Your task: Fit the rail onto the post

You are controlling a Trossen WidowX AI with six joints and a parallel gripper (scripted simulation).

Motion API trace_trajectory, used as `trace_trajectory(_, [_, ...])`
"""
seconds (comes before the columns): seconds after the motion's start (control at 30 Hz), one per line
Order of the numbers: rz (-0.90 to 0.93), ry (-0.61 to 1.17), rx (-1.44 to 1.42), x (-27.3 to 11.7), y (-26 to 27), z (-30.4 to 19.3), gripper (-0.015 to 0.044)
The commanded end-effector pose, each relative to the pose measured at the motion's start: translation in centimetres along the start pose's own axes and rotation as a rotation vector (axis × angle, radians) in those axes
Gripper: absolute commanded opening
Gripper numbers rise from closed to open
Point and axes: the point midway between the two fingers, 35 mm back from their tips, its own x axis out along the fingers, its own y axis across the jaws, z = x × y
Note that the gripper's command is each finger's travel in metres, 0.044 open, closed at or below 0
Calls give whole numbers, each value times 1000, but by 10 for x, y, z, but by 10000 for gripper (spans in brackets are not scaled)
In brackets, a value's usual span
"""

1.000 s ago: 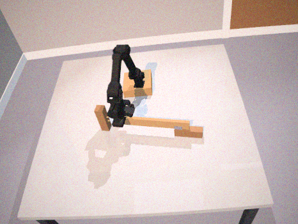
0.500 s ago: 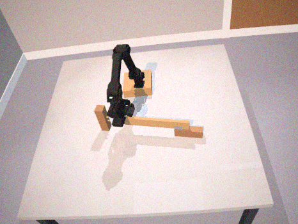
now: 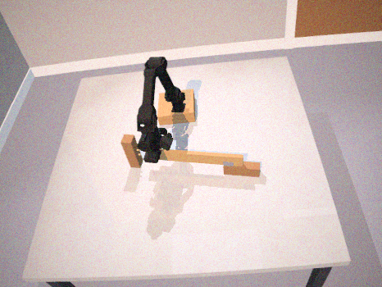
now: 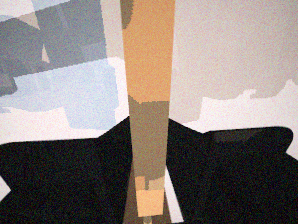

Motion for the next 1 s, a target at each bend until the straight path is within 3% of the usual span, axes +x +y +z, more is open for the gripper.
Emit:
trace_trajectory(0.0, [-2,-1,1,-3,0,0,0])
trace_trajectory(0.97, [-2,0,1,-1,1,-5,0])
